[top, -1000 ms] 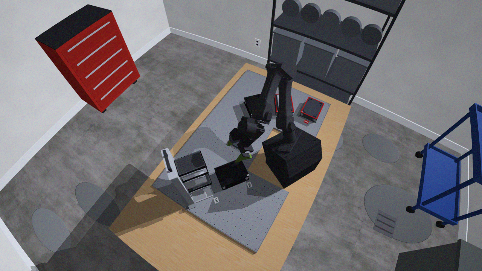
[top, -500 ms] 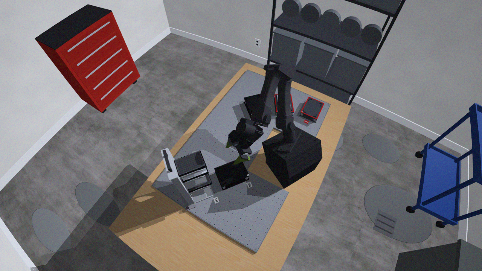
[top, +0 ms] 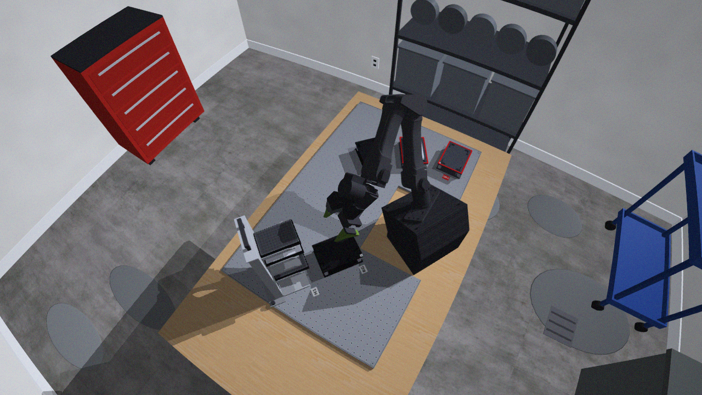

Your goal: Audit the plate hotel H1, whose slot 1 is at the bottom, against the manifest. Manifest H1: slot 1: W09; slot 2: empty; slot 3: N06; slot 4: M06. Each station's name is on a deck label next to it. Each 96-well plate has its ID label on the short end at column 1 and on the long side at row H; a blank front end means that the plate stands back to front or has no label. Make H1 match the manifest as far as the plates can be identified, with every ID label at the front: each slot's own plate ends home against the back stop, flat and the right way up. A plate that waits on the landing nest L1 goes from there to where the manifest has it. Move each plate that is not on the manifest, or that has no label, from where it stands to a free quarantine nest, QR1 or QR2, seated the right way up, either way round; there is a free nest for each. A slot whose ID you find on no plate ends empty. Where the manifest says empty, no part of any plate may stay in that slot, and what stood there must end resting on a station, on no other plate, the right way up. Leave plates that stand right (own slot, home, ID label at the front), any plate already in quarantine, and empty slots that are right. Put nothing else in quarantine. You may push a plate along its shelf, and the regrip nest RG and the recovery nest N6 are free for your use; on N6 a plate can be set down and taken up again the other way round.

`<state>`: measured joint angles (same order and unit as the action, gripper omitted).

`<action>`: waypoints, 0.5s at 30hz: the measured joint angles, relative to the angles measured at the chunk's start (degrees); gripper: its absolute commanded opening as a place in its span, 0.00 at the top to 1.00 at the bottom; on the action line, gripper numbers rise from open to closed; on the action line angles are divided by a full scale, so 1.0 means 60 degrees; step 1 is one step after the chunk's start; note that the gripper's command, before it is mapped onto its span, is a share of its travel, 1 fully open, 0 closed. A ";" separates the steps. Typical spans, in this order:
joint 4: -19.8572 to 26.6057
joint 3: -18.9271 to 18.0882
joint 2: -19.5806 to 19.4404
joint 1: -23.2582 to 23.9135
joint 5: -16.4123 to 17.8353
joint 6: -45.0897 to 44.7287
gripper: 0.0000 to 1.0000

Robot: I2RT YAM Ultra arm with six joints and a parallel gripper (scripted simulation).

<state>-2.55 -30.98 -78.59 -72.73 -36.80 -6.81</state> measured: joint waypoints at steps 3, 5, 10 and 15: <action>-0.0062 -0.0117 -0.0149 0.0069 0.0040 -0.0055 0.00; -0.0102 -0.0193 -0.0244 0.0095 0.0066 -0.0084 0.00; -0.0146 -0.0317 -0.0401 0.0149 0.0120 -0.0149 0.00; -0.0229 -0.0517 -0.0637 0.0229 0.0175 -0.0219 0.00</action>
<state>-3.92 -34.09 -82.41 -71.35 -35.75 -8.12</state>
